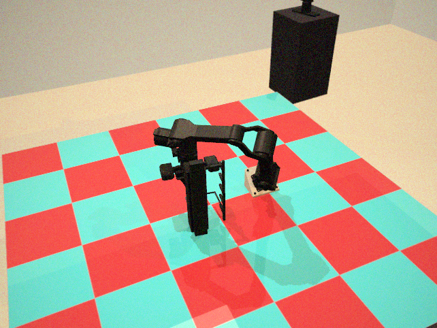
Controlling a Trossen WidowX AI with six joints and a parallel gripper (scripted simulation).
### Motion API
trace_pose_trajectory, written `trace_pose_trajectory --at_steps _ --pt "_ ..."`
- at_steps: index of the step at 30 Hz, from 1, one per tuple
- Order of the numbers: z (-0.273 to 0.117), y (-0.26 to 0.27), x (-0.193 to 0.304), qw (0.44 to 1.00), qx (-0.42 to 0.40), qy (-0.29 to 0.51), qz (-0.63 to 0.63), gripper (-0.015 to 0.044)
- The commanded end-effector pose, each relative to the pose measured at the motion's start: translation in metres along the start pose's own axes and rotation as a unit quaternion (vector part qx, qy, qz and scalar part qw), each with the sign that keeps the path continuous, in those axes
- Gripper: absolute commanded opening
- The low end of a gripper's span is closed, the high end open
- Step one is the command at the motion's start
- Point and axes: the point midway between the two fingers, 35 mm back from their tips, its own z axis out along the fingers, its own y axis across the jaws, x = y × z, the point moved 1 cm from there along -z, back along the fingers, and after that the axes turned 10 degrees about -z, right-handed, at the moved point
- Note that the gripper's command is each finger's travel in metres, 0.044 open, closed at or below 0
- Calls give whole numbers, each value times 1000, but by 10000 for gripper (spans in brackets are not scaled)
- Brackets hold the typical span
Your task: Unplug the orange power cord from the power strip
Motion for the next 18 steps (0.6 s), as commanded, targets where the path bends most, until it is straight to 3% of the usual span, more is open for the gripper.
trace_pose_trajectory --at_steps 1,18 --pt "-2 -1 -11 1000 -1 -6 0 0" --pt "-4 -6 -39 1000 -2 -7 1 0"
